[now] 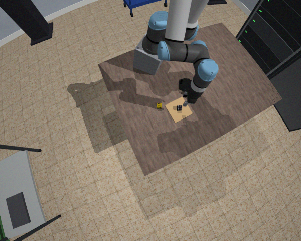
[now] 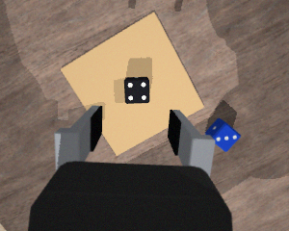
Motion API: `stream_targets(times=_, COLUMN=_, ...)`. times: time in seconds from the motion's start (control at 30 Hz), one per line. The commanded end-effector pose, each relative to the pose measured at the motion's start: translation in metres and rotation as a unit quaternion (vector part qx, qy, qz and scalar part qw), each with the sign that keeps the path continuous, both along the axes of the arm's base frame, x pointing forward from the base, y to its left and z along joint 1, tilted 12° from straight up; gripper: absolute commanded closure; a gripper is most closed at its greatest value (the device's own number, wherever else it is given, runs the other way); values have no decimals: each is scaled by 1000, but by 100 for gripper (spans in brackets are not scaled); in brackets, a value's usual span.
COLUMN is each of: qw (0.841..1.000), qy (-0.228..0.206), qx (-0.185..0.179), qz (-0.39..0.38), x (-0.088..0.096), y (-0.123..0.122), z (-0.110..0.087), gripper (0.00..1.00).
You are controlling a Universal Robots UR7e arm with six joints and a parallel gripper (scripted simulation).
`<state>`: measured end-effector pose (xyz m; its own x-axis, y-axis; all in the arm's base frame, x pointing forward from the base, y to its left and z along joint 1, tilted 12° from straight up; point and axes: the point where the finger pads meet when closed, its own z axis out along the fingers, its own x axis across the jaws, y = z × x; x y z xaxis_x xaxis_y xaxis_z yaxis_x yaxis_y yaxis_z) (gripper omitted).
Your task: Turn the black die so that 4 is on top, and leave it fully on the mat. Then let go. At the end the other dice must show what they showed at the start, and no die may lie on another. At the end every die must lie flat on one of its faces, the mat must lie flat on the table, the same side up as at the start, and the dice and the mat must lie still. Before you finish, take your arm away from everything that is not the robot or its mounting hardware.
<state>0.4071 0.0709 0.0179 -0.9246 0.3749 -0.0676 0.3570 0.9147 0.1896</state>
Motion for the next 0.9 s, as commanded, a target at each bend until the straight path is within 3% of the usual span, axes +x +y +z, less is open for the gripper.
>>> stream_targets(times=0.0, qw=1000, qy=-1, qx=0, qz=0, x=-1, y=-4, z=22, gripper=0)
stream_targets(times=0.37, qw=1000, qy=-1, qx=0, qz=0, x=-4, y=-8, z=45, gripper=0)
stream_targets(times=0.87, qw=1000, qy=-1, qx=0, qz=0, x=-4, y=-8, z=46, gripper=0)
